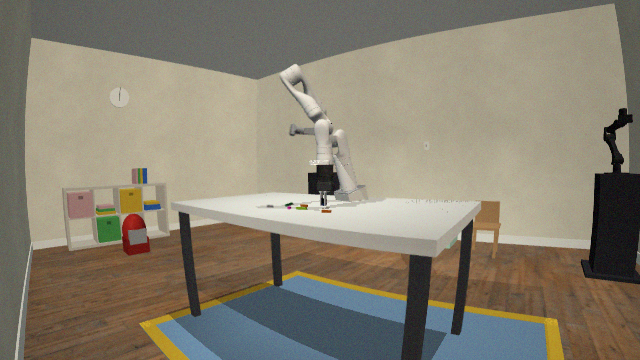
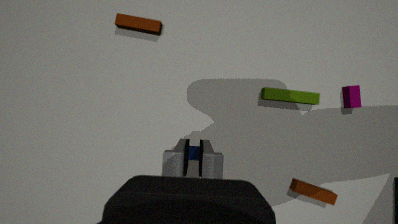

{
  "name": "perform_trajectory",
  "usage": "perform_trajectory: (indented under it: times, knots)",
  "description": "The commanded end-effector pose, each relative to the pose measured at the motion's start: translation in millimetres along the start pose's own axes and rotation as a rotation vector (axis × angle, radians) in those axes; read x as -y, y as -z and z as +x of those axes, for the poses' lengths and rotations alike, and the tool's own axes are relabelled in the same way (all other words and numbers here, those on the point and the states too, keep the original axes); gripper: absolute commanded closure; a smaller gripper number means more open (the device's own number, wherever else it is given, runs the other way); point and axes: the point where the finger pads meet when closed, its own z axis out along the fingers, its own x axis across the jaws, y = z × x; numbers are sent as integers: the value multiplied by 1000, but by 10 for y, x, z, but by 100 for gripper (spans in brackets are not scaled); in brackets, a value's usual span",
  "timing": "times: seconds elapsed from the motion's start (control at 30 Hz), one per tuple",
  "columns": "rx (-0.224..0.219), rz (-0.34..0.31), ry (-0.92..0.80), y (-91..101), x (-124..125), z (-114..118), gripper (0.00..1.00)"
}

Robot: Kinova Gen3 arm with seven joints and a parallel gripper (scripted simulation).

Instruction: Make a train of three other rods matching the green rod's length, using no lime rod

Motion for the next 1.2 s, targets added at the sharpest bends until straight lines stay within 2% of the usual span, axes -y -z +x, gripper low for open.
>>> perform_trajectory:
  times: [0.0, 0.6, 1.17]
  knots:
    - [0, 1, 0, 3, 4, -1, 76]
    - [0, 1, 0, -1, 4, -1, 76]
    - [0, 1, 0, -110, 4, -1, 76]
